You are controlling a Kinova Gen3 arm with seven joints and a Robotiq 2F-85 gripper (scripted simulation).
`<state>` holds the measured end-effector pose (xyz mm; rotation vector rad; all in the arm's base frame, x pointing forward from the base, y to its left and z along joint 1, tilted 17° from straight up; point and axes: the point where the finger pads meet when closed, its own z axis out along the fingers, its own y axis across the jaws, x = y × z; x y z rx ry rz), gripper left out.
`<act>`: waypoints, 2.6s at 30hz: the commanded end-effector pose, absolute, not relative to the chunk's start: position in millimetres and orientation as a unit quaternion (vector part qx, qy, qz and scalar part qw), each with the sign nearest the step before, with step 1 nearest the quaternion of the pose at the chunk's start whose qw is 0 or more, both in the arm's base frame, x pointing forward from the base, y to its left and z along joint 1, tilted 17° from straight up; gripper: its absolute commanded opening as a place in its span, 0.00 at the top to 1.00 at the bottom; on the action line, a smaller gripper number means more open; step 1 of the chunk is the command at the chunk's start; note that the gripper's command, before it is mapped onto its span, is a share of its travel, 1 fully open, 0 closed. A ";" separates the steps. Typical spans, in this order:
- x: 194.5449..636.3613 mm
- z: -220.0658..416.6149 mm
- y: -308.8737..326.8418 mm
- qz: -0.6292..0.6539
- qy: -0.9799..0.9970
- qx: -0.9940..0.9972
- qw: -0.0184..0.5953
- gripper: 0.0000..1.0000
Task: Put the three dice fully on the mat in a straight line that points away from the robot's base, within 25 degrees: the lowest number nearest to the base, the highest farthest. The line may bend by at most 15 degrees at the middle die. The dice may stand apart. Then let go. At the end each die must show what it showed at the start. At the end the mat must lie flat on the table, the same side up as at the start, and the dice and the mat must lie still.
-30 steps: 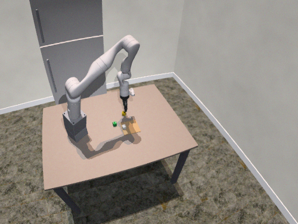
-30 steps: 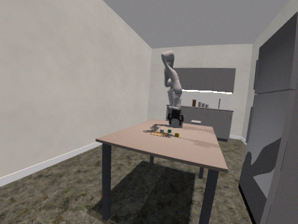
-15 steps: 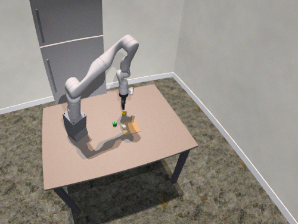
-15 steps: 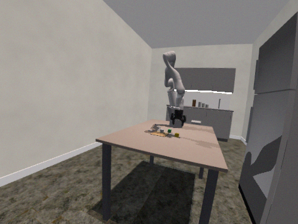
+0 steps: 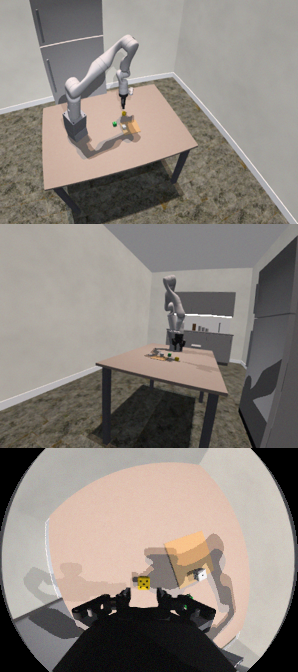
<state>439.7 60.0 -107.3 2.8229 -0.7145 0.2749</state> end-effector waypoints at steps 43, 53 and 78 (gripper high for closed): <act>440.8 -112.5 59.0 0.094 -0.244 0.959 0.108 0.54; 442.0 -124.8 55.9 0.094 -0.243 0.959 0.108 0.54; 444.7 -153.9 48.4 0.094 -0.243 0.959 0.108 0.54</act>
